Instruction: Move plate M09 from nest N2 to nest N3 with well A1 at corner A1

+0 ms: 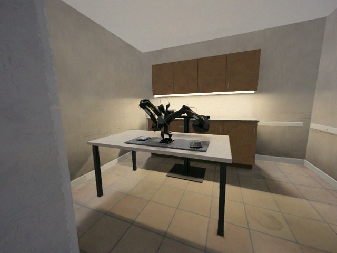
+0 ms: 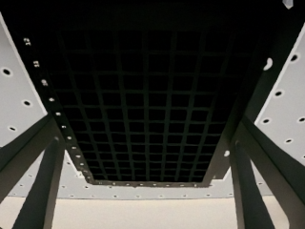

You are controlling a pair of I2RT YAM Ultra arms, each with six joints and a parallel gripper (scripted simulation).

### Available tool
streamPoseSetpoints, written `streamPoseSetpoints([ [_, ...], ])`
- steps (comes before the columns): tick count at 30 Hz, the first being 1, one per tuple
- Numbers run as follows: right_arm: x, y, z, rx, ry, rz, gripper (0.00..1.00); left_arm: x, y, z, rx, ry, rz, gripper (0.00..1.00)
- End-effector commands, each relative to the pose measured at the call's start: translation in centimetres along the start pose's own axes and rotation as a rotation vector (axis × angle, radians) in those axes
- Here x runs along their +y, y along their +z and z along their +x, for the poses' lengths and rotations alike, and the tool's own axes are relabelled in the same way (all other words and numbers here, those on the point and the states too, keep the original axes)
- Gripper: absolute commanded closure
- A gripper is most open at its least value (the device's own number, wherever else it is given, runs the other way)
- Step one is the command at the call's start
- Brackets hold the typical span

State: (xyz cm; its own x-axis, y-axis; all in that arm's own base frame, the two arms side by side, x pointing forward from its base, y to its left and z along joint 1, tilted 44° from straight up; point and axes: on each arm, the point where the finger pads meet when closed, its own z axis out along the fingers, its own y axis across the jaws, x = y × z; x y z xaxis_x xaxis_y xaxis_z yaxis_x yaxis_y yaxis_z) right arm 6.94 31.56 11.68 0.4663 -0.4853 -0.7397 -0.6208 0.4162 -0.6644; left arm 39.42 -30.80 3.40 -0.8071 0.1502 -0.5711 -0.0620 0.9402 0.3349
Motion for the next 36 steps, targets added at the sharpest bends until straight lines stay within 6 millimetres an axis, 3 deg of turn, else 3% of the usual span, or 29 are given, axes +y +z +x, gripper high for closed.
streamPoseSetpoints([
  [1, 0.5, -0.2, 0.3, 0.0, -0.019, -0.014, 0.0, -0.6, -0.5, 0.2, 0.003, 0.01, 0.007, 0.2],
  [17, 0.5, -0.2, 0.3, 0.0, -0.019, -0.014, 0.0, -0.5, -1.9, 0.2, -0.004, 0.008, 0.001, 0.2],
  [36, 0.5, -0.2, 0.3, 0.0, -0.019, -0.014, 0.0, -0.8, -1.9, -0.1, -0.018, -0.008, 0.012, 0.2],
])
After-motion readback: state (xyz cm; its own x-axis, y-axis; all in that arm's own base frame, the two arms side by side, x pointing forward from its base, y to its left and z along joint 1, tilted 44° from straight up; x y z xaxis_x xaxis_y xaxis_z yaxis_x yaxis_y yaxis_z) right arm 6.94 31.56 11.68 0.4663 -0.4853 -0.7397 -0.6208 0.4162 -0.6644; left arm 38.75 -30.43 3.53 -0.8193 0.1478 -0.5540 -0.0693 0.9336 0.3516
